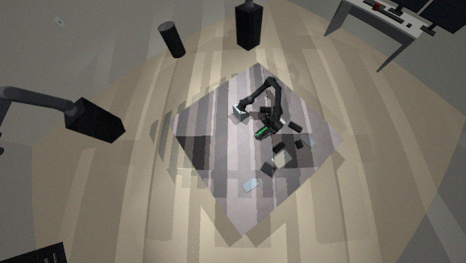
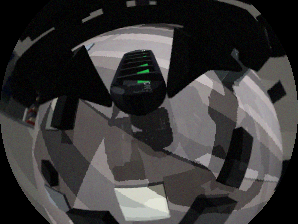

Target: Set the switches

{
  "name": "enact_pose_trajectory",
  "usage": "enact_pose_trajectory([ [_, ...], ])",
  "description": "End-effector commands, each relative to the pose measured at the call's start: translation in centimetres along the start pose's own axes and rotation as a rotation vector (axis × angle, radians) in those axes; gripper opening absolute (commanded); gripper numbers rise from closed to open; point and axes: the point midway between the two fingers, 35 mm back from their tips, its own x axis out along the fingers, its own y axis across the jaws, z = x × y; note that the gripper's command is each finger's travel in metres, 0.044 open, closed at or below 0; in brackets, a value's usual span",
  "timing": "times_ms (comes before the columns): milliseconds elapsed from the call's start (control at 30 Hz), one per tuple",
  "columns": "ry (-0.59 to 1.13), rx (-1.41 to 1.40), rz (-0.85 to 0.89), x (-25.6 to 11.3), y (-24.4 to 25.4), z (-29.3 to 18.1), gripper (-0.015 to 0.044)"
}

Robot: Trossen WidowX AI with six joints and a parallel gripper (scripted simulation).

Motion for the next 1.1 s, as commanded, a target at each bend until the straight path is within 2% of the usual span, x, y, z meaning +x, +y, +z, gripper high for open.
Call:
enact_pose_trajectory([
  [0, 0.002, 0.011, 0.004, 0.4, 0.2, -0.3, 0.0337],
  [1067, -0.001, 0.005, 0.002, 2.1, 0.2, -0.1, 0.0337],
])
